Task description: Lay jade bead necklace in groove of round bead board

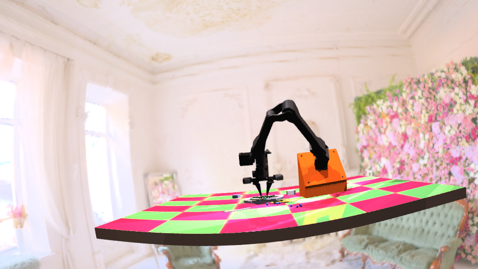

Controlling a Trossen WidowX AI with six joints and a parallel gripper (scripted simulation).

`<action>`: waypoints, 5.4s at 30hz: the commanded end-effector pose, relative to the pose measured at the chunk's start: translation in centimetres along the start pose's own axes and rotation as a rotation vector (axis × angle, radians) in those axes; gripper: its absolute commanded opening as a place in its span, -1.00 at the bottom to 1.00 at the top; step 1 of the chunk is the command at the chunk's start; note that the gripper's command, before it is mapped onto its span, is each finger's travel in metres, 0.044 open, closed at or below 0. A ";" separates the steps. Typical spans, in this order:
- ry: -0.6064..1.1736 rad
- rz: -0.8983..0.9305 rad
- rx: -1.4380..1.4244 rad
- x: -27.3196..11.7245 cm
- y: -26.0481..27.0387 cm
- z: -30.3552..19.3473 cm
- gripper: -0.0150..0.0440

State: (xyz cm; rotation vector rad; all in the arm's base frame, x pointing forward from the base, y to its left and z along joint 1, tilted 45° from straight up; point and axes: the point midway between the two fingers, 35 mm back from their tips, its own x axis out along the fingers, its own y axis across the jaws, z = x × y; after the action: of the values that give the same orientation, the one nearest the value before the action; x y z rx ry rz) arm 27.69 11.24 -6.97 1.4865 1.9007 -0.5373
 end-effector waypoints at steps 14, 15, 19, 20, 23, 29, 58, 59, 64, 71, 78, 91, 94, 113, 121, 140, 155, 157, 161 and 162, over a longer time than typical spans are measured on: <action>0.004 -0.005 0.006 0.8 -0.3 0.0 -0.49; 0.004 -0.005 0.006 0.8 -0.3 0.0 -0.49; 0.004 -0.005 0.006 0.8 -0.3 0.0 -0.49; 0.004 -0.005 0.006 0.8 -0.3 0.0 -0.49; 0.004 -0.005 0.006 0.8 -0.3 0.0 -0.49; 0.004 -0.005 0.006 0.8 -0.3 0.0 -0.49; 0.009 -0.008 0.014 0.2 -0.9 -0.6 -0.49; 0.009 -0.008 0.014 0.2 -1.1 -0.9 -0.49; 0.010 -0.008 0.015 0.2 -1.6 -1.4 -0.49; 0.010 -0.008 0.015 0.2 -1.6 -1.4 -0.49; 0.010 -0.008 0.015 1.0 -1.6 -1.4 -0.49; 0.004 -0.005 0.010 0.7 -1.4 -1.3 0.40; 0.005 -0.005 0.011 0.6 -1.4 -1.3 0.67; 0.010 -0.008 0.015 0.2 -1.5 -1.3 1.00; 0.010 -0.008 0.015 0.2 -1.5 -1.3 1.00; 0.008 -0.008 -0.004 -1.9 -1.1 -0.2 -0.08; 0.009 -0.005 -0.003 -0.7 -1.1 -0.2 -0.08; 0.009 -0.006 -0.003 -0.4 -1.1 -0.2 -0.08; 0.009 -0.007 -0.004 0.3 -1.1 -0.2 -0.08; 0.009 -0.007 -0.004 0.4 -1.1 -0.2 -0.08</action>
State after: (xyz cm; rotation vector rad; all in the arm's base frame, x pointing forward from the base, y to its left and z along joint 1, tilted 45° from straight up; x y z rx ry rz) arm 26.97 10.94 -6.65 1.4781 1.9025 -0.5218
